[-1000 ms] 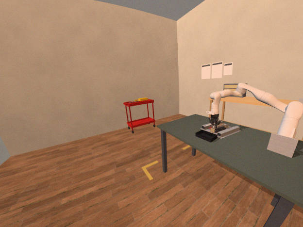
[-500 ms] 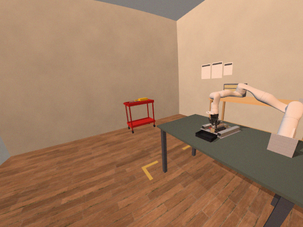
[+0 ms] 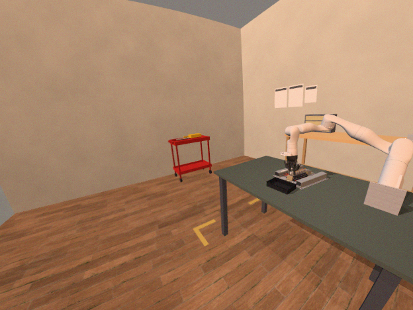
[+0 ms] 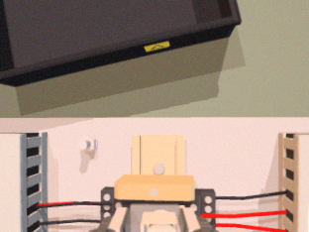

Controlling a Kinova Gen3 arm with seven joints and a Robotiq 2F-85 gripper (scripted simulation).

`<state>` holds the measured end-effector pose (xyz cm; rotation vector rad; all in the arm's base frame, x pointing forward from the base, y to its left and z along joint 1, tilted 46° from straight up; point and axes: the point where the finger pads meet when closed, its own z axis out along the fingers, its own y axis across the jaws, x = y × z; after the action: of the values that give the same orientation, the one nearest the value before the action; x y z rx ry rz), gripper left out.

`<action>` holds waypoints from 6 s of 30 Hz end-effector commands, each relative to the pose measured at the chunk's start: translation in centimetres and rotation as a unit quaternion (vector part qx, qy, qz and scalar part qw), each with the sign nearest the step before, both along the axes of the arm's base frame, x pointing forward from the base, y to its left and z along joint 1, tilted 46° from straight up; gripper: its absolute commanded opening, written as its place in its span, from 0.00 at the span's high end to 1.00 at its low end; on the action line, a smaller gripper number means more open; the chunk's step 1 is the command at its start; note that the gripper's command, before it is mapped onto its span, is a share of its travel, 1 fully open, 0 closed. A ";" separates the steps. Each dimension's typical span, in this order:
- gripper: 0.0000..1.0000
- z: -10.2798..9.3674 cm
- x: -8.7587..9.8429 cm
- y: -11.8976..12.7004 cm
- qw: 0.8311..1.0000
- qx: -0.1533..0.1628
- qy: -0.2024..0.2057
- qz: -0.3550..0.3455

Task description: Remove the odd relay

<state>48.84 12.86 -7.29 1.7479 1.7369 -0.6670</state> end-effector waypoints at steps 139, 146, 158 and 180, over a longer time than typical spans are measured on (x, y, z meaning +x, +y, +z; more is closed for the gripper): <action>1.00 0.1 -0.5 0.2 0.999 -0.001 -0.032 0.032; 1.00 0.1 -0.5 0.2 0.999 -0.001 -0.031 0.031; 1.00 0.2 -0.5 0.2 0.999 -0.001 -0.031 0.031; 1.00 1.3 -0.6 1.4 0.999 -0.001 -0.031 0.031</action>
<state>48.22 13.87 -6.29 1.6889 1.7397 -0.5834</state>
